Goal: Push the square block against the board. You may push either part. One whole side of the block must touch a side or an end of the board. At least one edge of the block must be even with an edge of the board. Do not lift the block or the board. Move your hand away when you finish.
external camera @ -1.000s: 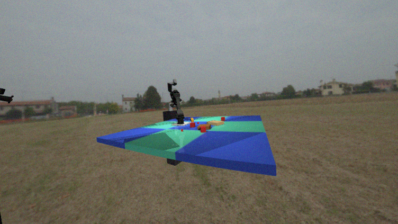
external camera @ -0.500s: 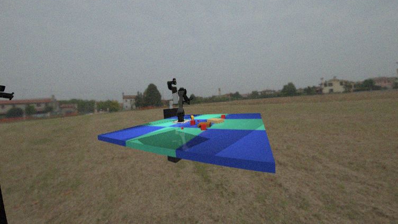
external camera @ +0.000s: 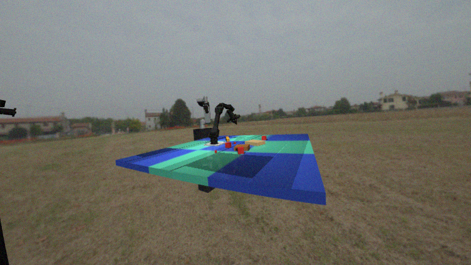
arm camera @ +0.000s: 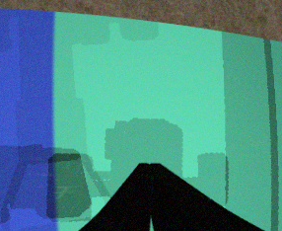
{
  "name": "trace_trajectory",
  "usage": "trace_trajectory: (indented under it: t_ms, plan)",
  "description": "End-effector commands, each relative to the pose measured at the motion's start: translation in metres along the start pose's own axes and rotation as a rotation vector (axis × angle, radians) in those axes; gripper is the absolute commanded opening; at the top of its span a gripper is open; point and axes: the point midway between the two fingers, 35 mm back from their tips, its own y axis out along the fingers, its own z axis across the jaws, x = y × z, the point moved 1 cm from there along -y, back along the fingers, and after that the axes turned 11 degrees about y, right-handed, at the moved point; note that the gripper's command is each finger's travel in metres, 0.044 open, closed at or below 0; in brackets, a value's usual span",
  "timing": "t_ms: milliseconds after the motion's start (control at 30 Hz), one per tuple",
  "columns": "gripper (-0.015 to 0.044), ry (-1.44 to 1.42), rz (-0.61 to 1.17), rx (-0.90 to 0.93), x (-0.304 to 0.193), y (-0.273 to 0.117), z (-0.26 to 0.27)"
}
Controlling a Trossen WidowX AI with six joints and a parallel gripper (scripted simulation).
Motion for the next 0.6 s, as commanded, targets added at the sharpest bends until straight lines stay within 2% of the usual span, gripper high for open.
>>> trace_trajectory:
  t_ms: [0, 233, 567]
  plan:
    - [0.0, 0.1, 0.034, -0.028, -0.003, 0.012, -0.035]
    - [0.0, 0.322, 0.074, -0.096, -0.011, 0.028, -0.111]
    - [0.0, 0.542, 0.171, -0.151, -0.049, 0.048, -0.208]
